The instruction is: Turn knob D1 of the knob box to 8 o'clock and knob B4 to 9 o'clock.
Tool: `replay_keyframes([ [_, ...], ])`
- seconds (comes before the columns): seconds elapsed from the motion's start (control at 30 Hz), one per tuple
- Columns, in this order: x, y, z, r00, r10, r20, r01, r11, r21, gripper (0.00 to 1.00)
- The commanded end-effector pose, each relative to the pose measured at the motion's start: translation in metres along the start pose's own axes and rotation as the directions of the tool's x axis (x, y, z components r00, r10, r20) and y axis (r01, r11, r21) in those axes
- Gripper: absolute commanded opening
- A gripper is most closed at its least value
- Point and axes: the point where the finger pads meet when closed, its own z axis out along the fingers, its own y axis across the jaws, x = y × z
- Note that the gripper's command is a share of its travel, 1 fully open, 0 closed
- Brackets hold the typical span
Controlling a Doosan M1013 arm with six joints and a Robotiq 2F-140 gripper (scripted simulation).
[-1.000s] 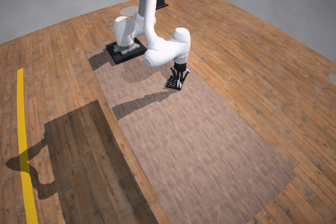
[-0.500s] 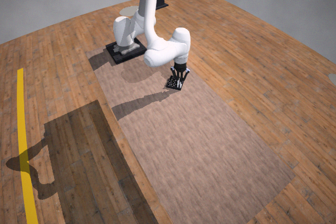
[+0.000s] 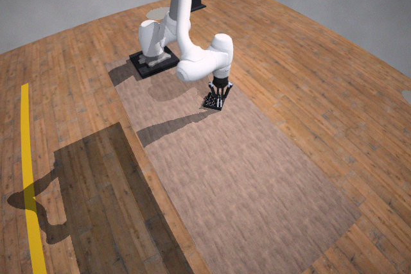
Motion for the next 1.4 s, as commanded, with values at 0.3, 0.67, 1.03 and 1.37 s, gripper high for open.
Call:
replay_keyframes([
  [0.3, 0.0, 0.0, -0.0001, 0.961, -0.278, -0.002, 0.278, 0.961, -0.003, 0.05],
  [0.67, 0.0, 0.0, -0.0001, 0.868, -0.497, -0.001, 0.497, 0.868, -0.003, 0.05],
  [1.03, 0.0, 0.0, -0.0001, 0.707, -0.707, 0.0, 0.707, 0.707, -0.004, 0.05],
  [1.37, 0.0, 0.0, -0.0001, 0.54, -0.842, 0.001, 0.842, 0.54, -0.003, 0.05],
])
